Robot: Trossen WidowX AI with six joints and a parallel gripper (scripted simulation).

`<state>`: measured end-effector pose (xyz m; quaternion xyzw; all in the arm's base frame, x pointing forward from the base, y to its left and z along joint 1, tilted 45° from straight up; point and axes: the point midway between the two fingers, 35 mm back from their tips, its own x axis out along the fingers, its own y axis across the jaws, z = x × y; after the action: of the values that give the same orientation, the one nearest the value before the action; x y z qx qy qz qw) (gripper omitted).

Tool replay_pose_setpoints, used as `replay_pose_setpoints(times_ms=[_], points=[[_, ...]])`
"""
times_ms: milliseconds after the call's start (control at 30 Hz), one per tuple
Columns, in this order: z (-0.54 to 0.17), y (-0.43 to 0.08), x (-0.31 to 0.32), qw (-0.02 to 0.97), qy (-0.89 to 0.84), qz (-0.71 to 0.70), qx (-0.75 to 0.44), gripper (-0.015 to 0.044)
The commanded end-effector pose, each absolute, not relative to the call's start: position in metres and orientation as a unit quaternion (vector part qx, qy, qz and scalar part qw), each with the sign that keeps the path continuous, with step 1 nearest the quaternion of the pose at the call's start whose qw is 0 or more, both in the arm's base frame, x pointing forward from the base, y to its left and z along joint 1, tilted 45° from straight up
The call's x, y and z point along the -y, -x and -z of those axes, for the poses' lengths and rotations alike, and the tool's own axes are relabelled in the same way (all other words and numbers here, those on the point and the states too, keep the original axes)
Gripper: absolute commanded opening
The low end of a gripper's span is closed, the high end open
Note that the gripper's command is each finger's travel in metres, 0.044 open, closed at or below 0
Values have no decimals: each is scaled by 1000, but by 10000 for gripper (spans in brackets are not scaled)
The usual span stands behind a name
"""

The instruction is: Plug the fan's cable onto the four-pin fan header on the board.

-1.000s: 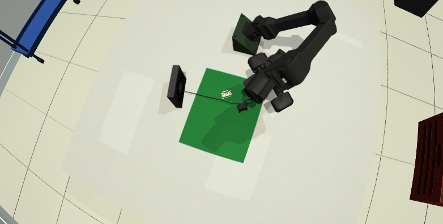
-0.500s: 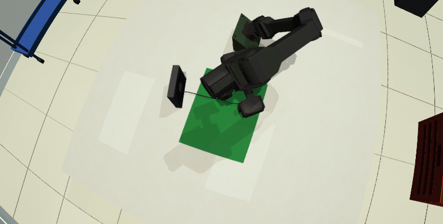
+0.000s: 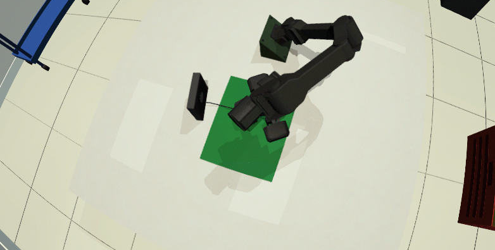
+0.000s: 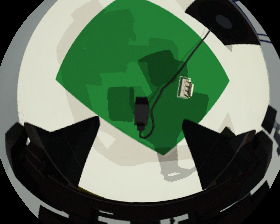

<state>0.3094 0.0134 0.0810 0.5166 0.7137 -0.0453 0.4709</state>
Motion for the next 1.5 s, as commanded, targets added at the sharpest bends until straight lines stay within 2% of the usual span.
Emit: replay_pose_setpoints(times_ms=[0, 1467], points=[[-72, -308, -20, 465, -524, 48, -712, 440], [-37, -307, -56, 465, -524, 47, -712, 440]])
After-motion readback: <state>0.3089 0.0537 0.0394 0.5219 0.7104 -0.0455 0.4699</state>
